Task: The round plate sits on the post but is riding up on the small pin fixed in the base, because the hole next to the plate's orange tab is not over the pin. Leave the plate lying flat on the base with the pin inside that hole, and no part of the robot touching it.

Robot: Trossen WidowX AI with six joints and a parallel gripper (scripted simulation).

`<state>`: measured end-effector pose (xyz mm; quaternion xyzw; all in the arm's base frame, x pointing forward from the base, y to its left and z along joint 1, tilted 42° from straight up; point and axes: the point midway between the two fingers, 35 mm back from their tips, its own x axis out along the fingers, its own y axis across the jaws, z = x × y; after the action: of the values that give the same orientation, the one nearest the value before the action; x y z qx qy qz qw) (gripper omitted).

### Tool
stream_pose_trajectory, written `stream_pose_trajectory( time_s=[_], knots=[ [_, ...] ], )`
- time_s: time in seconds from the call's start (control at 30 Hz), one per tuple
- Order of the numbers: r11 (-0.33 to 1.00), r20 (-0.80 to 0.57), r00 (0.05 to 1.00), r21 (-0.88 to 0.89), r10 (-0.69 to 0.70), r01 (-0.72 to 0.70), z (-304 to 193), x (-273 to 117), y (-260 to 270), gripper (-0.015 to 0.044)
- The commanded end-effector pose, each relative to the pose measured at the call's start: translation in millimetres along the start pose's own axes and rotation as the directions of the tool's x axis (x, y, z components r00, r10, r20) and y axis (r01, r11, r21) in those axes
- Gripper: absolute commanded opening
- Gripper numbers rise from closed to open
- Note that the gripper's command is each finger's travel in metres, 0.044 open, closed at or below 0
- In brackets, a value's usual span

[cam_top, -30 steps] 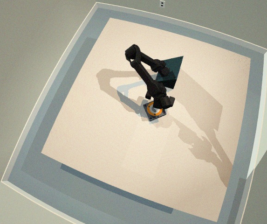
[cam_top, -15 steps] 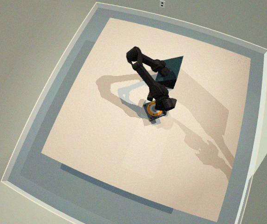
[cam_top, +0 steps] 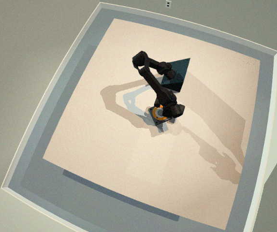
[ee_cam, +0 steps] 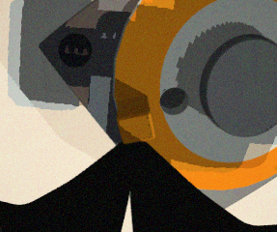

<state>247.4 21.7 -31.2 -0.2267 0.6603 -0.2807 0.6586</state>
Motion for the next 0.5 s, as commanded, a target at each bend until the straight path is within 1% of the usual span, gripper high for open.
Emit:
stream_pose_trajectory(
  time_s=[0.0, 0.47],
  knots=[
    [1.0, 0.002, 1.0, 0.006, 0.004, -0.004, 5, -2, 3, 0.0],
    [1.0, 0.003, 1.0, 0.007, 0.004, -0.004, 20, -4, 8, 0.0]
  ],
)
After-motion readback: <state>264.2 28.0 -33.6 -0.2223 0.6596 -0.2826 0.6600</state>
